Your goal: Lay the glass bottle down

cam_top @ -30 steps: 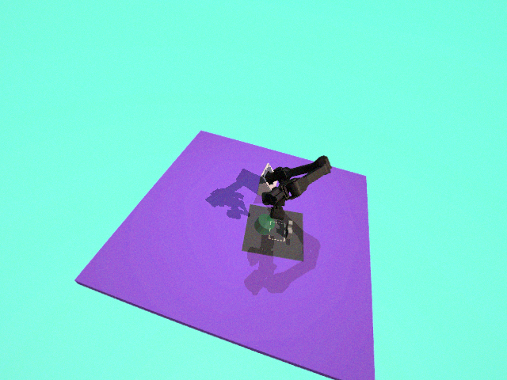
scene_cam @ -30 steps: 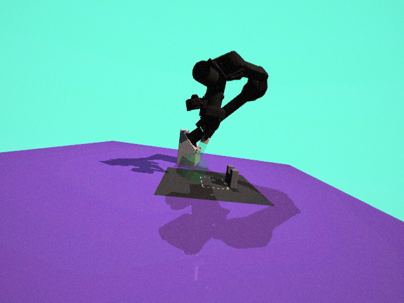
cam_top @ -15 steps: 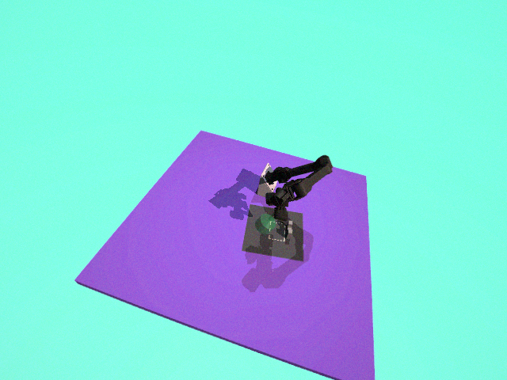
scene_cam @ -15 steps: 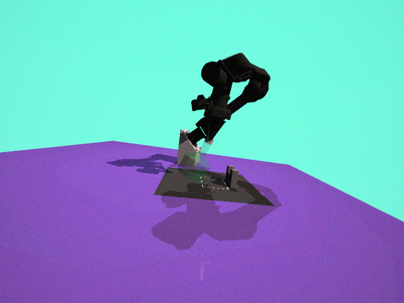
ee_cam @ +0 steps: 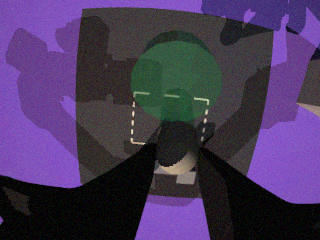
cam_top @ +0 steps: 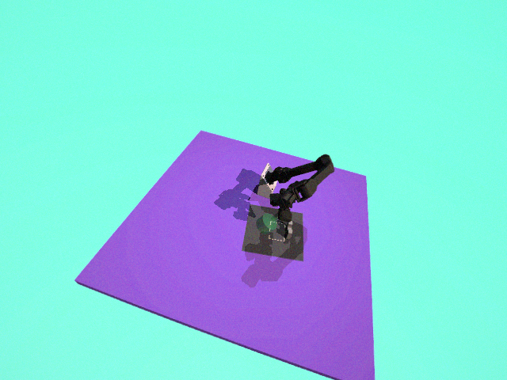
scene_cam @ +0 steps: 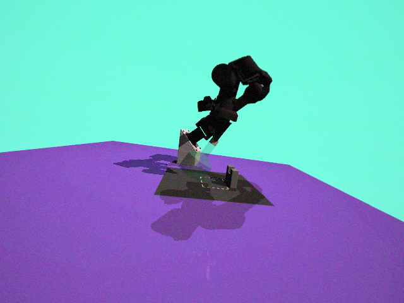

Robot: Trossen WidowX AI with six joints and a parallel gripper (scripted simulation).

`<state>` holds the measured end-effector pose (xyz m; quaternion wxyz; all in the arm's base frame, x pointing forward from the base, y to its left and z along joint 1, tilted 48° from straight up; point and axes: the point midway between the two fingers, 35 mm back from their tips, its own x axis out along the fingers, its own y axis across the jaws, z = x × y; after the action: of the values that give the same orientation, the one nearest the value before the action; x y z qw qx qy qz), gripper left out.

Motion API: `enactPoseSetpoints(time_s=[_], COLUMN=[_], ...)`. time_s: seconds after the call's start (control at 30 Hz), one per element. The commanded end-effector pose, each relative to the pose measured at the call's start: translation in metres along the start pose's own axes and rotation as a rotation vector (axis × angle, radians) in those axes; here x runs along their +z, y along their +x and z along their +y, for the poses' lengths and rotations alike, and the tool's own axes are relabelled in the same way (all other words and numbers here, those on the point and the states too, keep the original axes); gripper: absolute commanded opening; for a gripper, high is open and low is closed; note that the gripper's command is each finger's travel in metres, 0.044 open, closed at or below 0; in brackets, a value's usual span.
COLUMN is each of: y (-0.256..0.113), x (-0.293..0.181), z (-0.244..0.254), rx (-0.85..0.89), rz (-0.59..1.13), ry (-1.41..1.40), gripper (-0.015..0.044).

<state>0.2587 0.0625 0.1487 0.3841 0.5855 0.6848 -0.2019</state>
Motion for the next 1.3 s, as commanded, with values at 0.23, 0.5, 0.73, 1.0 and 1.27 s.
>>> enactPoseSetpoints(time_s=[0.23, 0.5, 0.73, 1.0, 1.27], y=[0.002, 0.004, 0.007, 0.01, 0.014], x=[-0.019, -0.03, -0.039, -0.049, -0.059], z=[0.001, 0.001, 0.001, 0.001, 0.001], rx=[0.0, 0.001, 0.003, 0.006, 0.01], rz=[-0.005, -0.019, -0.03, -0.04, -0.047], ry=[0.001, 0.005, 0.007, 0.009, 0.009], gripper=[0.0106, 0.0106, 0.0106, 0.0106, 0.0106])
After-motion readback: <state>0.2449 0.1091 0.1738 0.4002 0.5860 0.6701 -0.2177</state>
